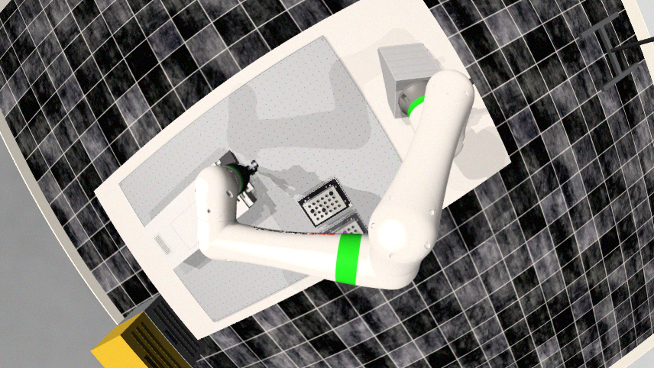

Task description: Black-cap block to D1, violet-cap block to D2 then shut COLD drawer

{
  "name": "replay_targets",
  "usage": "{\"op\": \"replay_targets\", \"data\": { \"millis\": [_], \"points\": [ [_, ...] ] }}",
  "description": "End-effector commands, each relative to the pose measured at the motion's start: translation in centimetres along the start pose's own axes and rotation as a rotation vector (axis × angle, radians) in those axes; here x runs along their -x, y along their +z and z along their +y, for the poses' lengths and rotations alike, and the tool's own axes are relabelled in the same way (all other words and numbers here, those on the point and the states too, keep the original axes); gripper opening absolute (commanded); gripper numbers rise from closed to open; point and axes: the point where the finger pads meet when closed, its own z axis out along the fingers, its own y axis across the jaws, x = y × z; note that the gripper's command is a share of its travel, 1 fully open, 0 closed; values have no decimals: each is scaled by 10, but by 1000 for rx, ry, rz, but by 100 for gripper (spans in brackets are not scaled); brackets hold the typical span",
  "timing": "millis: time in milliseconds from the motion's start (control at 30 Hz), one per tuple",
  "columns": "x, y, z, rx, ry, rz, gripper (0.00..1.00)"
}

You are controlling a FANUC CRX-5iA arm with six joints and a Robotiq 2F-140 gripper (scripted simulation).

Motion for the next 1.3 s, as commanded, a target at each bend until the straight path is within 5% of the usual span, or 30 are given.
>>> {"op": "replay_targets", "data": {
  "millis": [0,700,1267],
  "points": [
    [0,-1,3,-1,0,2,10],
    [0,-1,15,-1,0,2,10],
    [0,-21,15,-1,0,2,10]
  ]
}}
